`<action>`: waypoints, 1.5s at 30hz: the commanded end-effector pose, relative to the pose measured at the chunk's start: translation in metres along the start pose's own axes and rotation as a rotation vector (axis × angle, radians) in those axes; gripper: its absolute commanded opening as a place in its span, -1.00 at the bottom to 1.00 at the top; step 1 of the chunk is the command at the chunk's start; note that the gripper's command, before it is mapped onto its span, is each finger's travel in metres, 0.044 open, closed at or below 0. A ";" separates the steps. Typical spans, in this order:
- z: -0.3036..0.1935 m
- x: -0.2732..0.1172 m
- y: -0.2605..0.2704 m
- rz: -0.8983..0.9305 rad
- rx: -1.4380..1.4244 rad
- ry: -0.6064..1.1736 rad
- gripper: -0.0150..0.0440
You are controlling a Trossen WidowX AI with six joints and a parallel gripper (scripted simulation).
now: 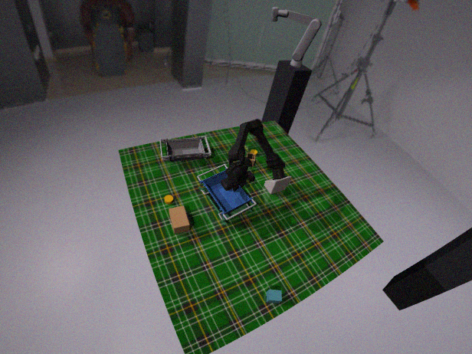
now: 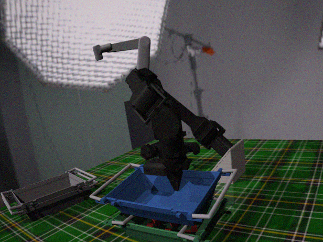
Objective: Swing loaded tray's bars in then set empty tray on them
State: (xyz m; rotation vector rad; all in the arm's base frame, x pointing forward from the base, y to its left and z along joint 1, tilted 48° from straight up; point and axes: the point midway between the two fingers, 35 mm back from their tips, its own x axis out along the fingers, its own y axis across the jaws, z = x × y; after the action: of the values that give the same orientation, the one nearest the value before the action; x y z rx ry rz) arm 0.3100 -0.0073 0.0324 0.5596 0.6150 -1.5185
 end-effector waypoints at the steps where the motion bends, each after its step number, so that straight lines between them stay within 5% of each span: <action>1: 0.000 0.006 -0.004 -0.027 -0.010 0.003 -0.49; 45: -0.001 0.013 -0.007 -0.027 -0.010 0.003 -0.49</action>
State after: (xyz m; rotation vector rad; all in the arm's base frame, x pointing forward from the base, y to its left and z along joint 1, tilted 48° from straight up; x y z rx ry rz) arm 0.3100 -0.0085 0.0299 0.5644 0.6096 -1.5113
